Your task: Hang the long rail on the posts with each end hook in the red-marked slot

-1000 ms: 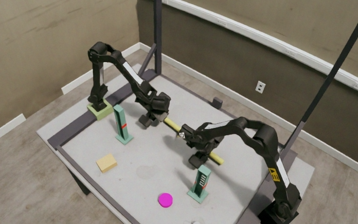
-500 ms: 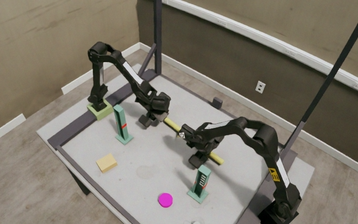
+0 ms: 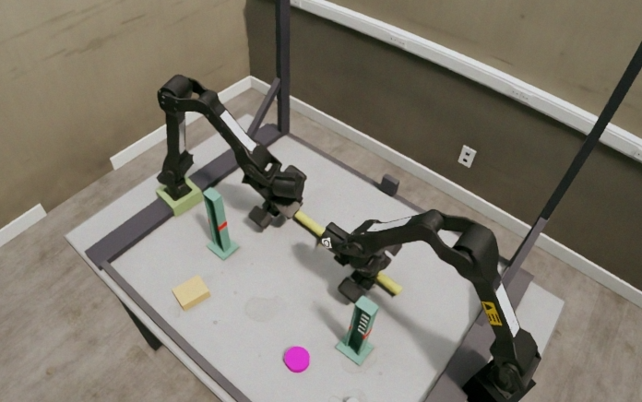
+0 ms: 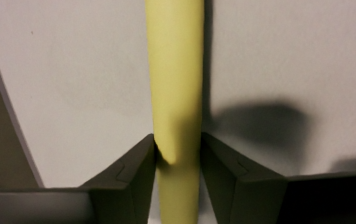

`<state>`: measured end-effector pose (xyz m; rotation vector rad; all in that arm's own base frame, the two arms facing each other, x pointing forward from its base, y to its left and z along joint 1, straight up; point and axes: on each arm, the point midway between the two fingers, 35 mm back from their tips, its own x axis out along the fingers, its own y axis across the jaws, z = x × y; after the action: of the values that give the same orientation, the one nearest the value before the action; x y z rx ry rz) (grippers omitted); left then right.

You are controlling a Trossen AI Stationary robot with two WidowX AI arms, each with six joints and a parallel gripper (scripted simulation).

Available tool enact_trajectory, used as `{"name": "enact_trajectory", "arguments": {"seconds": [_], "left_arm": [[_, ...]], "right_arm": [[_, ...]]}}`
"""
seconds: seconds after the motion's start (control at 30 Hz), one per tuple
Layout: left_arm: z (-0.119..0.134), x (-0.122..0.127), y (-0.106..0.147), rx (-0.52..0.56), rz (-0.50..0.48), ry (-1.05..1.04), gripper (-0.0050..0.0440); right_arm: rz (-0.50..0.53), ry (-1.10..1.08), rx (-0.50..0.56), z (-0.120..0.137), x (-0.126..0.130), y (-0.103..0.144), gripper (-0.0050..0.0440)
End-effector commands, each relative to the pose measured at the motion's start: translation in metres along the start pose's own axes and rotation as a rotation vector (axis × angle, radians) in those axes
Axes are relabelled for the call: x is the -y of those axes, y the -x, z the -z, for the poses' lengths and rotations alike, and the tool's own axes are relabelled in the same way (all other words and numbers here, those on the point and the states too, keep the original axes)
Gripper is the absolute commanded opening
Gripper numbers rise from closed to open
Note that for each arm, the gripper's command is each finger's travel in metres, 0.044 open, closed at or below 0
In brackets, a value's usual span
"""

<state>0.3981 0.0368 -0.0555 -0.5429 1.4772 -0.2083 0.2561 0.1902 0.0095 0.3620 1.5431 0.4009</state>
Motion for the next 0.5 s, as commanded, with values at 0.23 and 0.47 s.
{"name": "enact_trajectory", "arguments": {"seconds": [0.23, 0.47], "left_arm": [[-0.0061, 0.0063, 0.0118, 0.027, 0.001, -0.012, 0.0000], [-0.0061, 0.0087, 0.0180, 0.027, 0.001, -0.012, -0.0002]], "right_arm": [[-0.010, 0.009, 0.017, -0.0030, -0.0053, 0.0074, -0.0050], [-0.010, 0.009, 0.017, -0.0029, -0.0080, 0.0135, -0.0050]]}}
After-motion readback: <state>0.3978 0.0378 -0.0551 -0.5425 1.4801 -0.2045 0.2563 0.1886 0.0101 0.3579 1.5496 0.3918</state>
